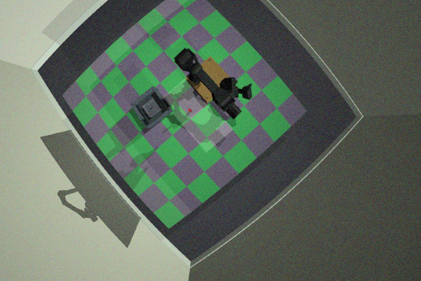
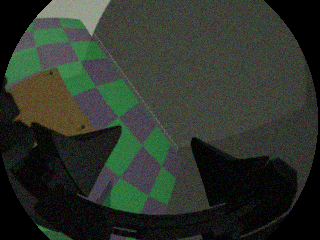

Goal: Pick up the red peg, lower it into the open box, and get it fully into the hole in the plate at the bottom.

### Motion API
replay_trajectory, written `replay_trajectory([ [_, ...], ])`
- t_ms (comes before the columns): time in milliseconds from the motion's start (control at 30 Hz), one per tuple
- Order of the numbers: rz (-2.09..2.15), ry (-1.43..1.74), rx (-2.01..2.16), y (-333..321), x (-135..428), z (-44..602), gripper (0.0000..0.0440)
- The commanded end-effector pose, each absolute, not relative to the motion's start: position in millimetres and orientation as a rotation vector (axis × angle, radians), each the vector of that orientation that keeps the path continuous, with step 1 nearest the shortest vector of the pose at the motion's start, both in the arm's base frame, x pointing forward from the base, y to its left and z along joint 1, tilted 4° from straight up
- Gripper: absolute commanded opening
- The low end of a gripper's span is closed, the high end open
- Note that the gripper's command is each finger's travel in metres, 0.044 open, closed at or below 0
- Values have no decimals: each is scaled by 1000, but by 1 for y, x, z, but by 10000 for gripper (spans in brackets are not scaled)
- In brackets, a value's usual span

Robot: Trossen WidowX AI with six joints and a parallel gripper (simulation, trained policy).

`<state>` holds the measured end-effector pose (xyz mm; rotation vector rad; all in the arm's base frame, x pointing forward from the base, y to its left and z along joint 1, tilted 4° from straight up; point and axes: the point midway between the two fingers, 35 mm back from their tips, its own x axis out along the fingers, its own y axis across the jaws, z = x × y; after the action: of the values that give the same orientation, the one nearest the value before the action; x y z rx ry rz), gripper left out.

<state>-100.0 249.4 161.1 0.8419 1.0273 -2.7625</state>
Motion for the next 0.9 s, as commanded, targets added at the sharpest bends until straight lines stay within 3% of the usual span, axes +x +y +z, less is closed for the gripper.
replay_trajectory([
  [0, -2835, 902, 987, 257, -85, 166, 440],
  [867, -3267, -233, 1638, 265, 7, 182, 440],
])
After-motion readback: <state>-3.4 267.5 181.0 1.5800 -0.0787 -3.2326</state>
